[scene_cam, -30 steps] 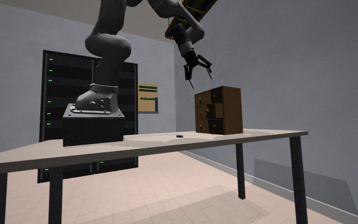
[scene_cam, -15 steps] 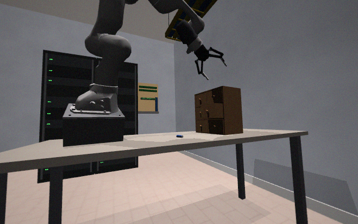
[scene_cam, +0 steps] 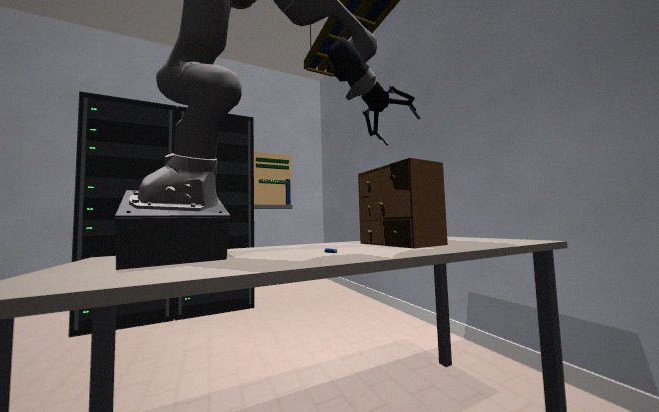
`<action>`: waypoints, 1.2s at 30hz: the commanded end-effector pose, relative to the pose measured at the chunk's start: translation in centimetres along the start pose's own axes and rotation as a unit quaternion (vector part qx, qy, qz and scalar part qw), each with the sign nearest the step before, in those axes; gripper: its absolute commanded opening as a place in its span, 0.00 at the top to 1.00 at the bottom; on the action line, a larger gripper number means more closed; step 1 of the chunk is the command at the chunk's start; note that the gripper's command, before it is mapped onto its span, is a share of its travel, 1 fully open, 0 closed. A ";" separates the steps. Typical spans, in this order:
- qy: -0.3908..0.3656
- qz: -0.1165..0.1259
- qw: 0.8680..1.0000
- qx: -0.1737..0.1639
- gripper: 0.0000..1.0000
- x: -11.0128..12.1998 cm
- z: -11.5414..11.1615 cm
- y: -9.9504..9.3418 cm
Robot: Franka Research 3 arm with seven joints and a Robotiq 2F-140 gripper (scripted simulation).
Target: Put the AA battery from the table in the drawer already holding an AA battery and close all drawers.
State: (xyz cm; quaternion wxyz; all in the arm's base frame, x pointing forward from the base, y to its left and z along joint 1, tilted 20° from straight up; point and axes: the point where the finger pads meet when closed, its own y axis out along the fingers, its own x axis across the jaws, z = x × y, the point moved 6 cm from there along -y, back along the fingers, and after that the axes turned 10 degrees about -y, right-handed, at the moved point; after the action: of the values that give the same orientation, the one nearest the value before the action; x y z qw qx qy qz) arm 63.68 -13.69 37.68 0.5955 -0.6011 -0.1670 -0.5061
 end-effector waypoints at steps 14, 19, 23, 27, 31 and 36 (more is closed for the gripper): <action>-0.021 -0.004 1.000 0.019 0.00 0.8 1.0 0.2; -0.021 -0.004 1.000 0.019 0.00 0.8 1.0 0.2; -0.021 -0.004 1.000 0.019 0.00 0.8 1.0 0.2; -0.021 -0.004 1.000 0.019 0.00 0.8 1.0 0.2; -0.021 -0.004 1.000 0.019 0.00 0.8 1.0 0.2; -0.029 -0.006 0.999 0.026 0.00 1.1 1.4 0.2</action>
State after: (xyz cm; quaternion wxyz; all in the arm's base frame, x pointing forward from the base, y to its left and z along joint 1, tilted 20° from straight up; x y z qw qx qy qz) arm 64.55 -13.21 38.31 0.5988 -0.6014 -0.1932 -0.4924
